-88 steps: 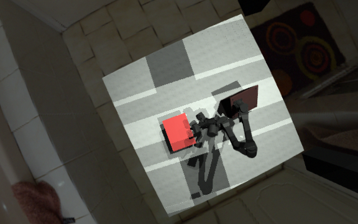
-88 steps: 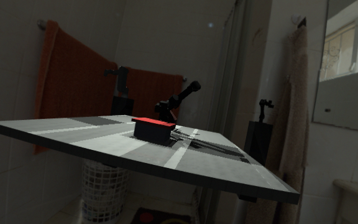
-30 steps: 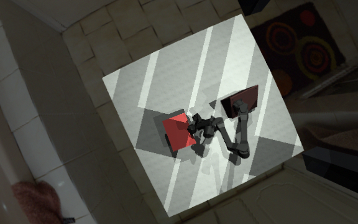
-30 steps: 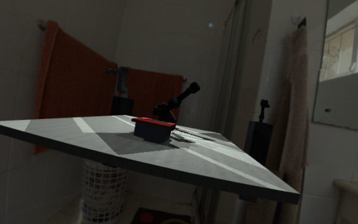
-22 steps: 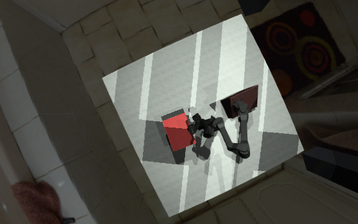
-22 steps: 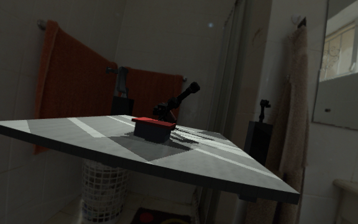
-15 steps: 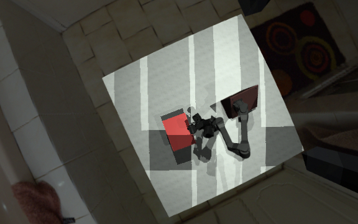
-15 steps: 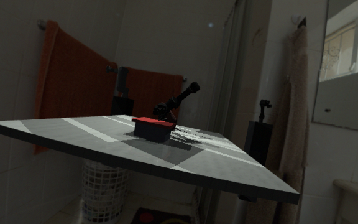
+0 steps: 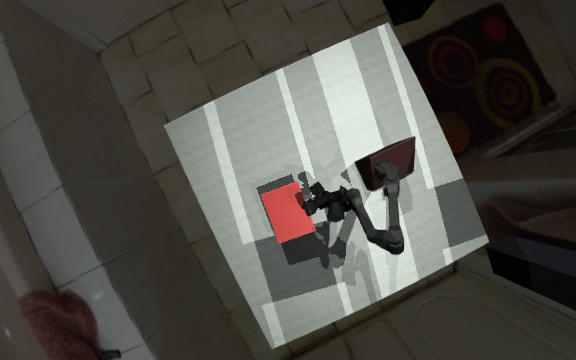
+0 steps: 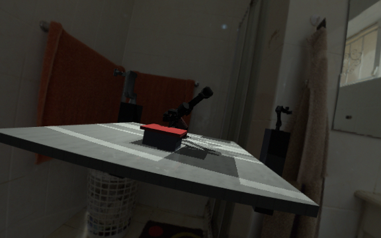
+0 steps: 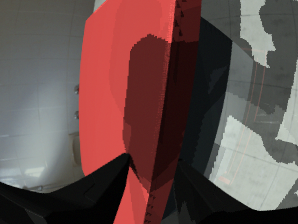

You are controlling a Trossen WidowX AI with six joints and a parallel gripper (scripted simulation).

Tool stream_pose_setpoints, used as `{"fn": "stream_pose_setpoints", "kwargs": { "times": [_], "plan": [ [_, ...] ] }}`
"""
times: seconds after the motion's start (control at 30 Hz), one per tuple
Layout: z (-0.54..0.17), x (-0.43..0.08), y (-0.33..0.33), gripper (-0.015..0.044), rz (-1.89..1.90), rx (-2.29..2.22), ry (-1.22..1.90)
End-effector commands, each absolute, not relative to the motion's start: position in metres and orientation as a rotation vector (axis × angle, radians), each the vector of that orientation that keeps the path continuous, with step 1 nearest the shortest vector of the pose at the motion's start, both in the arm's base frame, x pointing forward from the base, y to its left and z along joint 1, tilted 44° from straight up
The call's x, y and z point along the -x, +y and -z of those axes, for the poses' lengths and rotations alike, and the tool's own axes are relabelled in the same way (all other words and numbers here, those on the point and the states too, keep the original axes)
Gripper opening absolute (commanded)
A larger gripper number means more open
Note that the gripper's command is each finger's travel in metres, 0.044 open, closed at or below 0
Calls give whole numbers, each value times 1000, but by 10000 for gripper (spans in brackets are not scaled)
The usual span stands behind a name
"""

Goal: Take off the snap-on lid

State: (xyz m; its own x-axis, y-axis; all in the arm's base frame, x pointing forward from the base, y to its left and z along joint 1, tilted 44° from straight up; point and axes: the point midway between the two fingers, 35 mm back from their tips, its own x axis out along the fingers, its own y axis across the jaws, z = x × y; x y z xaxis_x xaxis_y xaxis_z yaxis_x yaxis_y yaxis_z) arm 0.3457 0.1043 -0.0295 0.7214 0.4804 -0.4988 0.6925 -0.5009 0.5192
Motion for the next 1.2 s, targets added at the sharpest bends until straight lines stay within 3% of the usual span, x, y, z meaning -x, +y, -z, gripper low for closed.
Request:
{"fn": "stream_pose_setpoints", "kwargs": {
  "times": [0.0, 1.17],
  "plan": [
    [28, -346, 103, 0, 372, -2195, 882],
    [25, -347, 99, 0, 374, -2200, 878]
  ]
}}
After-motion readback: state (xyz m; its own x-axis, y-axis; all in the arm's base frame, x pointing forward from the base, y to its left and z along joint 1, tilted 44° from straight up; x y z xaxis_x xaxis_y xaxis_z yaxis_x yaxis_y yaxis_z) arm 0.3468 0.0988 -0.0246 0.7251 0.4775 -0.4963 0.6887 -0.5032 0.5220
